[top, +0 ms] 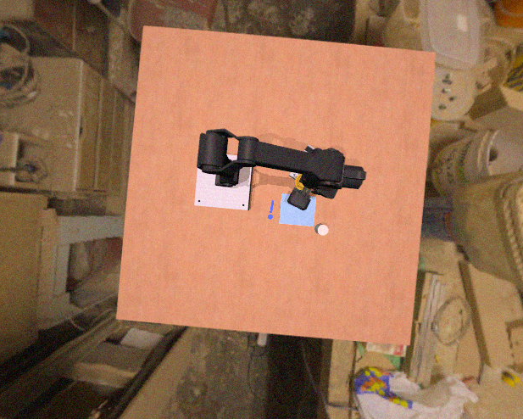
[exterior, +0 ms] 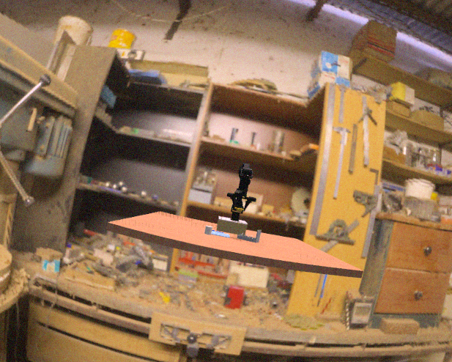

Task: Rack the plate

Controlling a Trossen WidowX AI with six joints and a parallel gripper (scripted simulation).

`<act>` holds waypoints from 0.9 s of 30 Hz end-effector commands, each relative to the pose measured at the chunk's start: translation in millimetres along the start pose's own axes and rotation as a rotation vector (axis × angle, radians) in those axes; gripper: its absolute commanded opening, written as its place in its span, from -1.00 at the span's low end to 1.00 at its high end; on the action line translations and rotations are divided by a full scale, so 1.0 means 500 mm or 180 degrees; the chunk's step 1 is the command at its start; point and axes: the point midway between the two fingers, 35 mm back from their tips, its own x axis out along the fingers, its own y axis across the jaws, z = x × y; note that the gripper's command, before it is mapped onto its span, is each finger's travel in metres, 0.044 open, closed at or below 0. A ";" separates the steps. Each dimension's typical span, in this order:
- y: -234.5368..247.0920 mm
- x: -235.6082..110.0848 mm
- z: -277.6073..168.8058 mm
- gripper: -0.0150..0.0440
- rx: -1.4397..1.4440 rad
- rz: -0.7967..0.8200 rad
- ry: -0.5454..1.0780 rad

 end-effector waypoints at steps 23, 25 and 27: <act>0.091 0.139 0.069 -0.49 -0.0456 0.1196 -0.0248; 0.097 0.153 0.077 -0.49 -0.0551 0.1336 -0.0309; 0.102 0.166 0.085 -0.49 -0.0650 0.1471 -0.0376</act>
